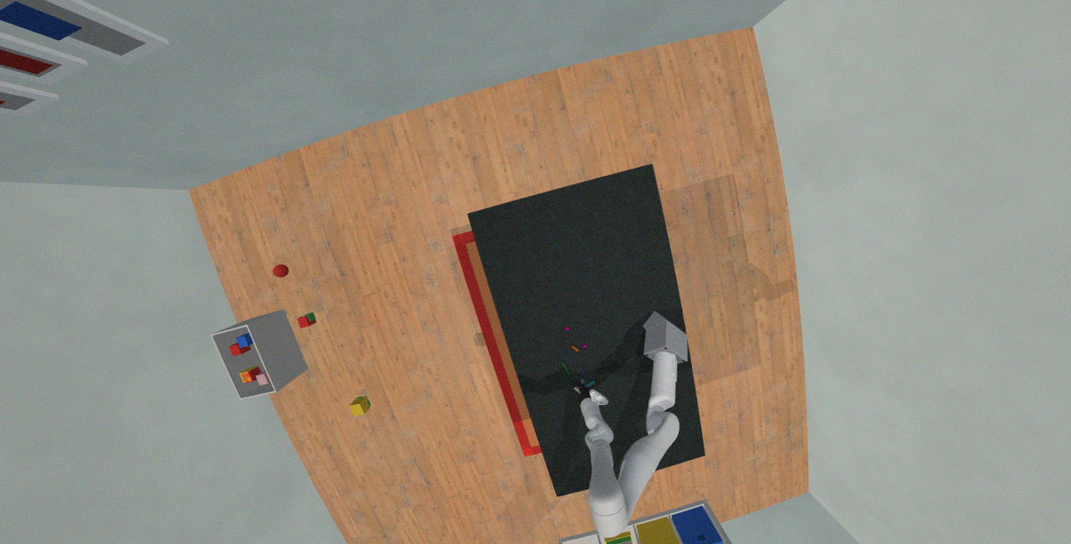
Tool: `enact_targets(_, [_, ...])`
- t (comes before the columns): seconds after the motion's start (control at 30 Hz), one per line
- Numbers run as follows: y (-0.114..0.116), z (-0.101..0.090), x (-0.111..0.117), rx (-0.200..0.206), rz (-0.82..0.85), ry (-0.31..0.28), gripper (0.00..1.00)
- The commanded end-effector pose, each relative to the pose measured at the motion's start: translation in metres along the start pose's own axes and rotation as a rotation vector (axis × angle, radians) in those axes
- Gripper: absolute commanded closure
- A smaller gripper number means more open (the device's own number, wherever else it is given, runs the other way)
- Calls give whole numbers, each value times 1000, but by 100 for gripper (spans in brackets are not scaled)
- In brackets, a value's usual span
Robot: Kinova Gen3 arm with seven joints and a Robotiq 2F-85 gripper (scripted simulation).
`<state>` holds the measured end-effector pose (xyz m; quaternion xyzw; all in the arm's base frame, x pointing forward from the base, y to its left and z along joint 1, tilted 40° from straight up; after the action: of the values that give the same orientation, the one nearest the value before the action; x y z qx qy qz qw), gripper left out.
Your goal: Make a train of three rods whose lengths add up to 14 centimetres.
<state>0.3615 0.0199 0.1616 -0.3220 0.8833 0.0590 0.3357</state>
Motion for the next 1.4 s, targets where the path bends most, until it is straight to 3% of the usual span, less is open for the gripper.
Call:
enact_targets(0.0, [11,10,-4,-33,-2,-11,95])
enact_targets(0.67, [12,55,-5,-33,-2,-11,95])
enact_targets(1.37, [12,63,-5,-33,-2,-11,95])
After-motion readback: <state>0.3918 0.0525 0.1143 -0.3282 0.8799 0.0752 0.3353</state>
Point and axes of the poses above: the point where the finger pads meet when closed, its own z axis out along the fingers, its own y axis across the jaws, x = y × z, the point moved 1 cm from there along -z, back along the fingers, and after that the axes turned 10 degrees about -z, right-handed, at the moved point
